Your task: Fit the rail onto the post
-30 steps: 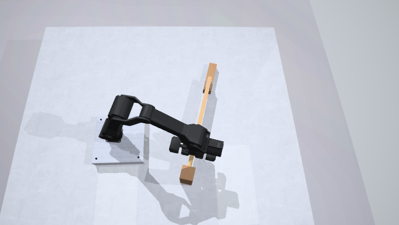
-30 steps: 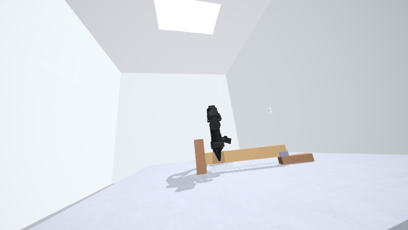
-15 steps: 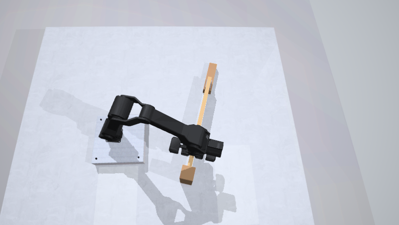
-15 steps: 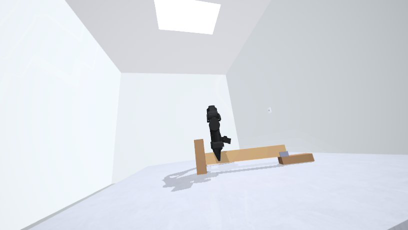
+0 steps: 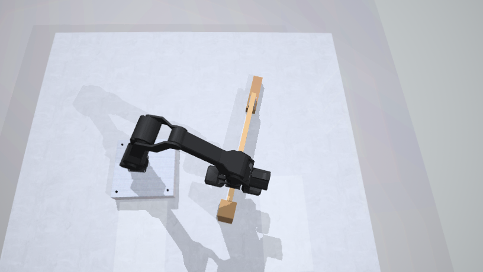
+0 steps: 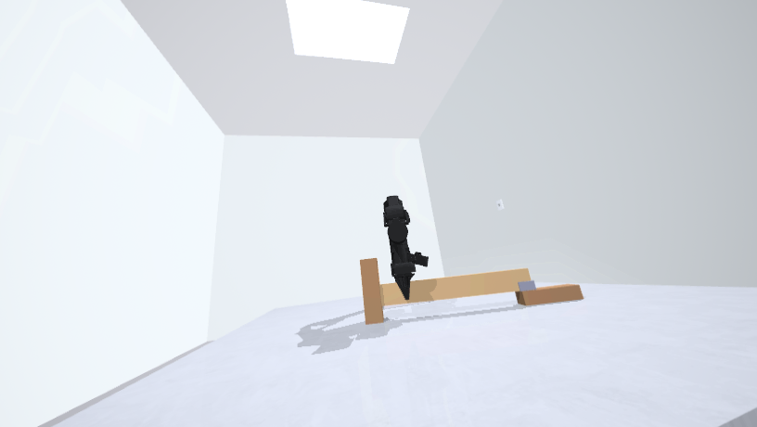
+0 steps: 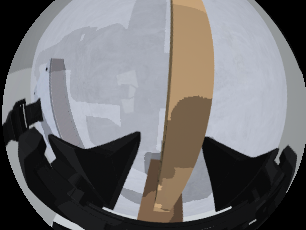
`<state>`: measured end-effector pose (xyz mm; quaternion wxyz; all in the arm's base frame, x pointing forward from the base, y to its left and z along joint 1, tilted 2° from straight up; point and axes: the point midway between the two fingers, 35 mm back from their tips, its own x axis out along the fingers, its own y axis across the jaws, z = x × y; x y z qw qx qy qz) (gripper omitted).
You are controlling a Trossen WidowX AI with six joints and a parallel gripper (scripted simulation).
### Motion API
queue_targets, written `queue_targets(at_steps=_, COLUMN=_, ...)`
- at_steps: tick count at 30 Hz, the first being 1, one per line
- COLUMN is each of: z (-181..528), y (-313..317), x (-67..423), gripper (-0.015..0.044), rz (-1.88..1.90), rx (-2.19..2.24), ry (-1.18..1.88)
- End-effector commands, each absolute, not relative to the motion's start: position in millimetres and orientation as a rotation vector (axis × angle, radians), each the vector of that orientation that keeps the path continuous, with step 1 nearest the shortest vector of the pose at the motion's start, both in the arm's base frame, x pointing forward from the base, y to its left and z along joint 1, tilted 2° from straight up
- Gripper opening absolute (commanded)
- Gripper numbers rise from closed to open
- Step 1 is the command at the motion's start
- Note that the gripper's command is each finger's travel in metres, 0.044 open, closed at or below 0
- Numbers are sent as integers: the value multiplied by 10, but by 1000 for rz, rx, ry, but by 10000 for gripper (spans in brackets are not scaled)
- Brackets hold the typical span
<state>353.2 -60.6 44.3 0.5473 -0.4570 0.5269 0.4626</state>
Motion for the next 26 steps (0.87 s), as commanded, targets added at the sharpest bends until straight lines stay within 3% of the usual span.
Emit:
queue_targets(at_steps=1, z=442, y=-606, x=3533, gripper=420, rz=1096, rx=-1083, ry=1248)
queue_targets(at_steps=2, z=442, y=-606, x=3533, gripper=440, rz=1096, rx=-1083, ry=1248)
queue_targets(at_steps=26, z=750, y=-311, x=3576, gripper=440, rz=1091, rx=-1083, ry=1253)
